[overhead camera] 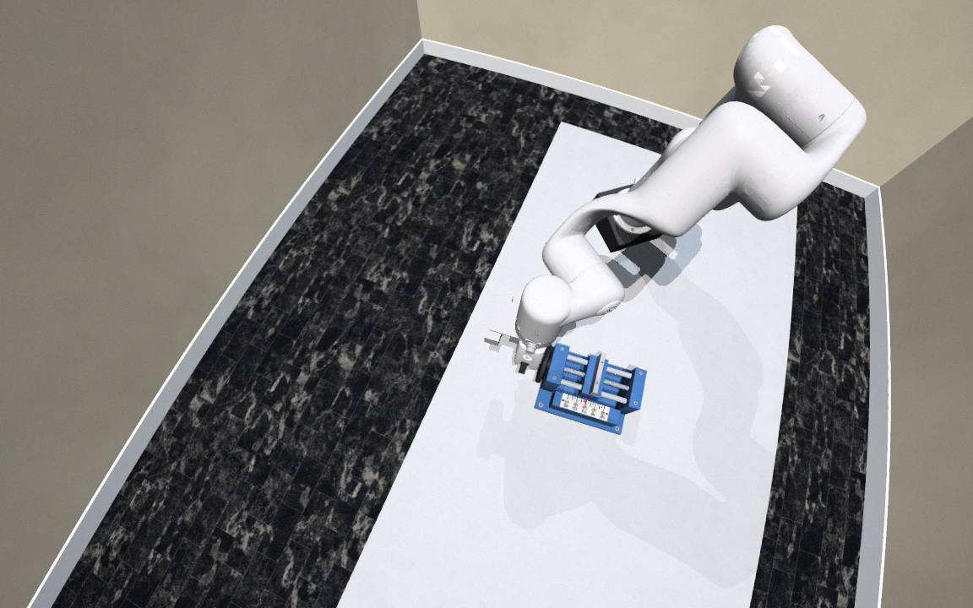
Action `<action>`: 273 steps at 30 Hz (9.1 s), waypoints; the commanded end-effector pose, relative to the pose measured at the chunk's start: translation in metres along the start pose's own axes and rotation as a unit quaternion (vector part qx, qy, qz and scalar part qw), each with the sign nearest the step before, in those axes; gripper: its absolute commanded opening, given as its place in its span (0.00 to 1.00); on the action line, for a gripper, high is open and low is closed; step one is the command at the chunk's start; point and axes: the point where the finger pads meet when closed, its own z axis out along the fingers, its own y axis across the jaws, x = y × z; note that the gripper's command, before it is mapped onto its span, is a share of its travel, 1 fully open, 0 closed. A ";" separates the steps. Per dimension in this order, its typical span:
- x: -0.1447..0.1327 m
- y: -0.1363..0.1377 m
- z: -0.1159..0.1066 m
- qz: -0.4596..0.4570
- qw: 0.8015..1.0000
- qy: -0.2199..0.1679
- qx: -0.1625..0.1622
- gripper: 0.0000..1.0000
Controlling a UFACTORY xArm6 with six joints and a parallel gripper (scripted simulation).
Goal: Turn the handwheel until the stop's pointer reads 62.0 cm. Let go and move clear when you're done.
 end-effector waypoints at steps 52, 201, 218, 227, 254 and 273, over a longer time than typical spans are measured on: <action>0.000 0.010 0.062 0.000 1.000 0.000 0.000 0.06; 0.000 -0.020 -0.042 0.000 1.000 0.000 0.000 0.57; -0.020 -0.021 -0.064 0.000 1.000 0.000 0.000 0.57; -0.111 -0.025 -0.064 0.000 1.000 0.000 0.000 0.57; -0.220 -0.030 -0.063 0.000 1.000 0.000 0.000 0.57; -0.220 -0.030 -0.063 0.000 1.000 0.000 0.000 0.57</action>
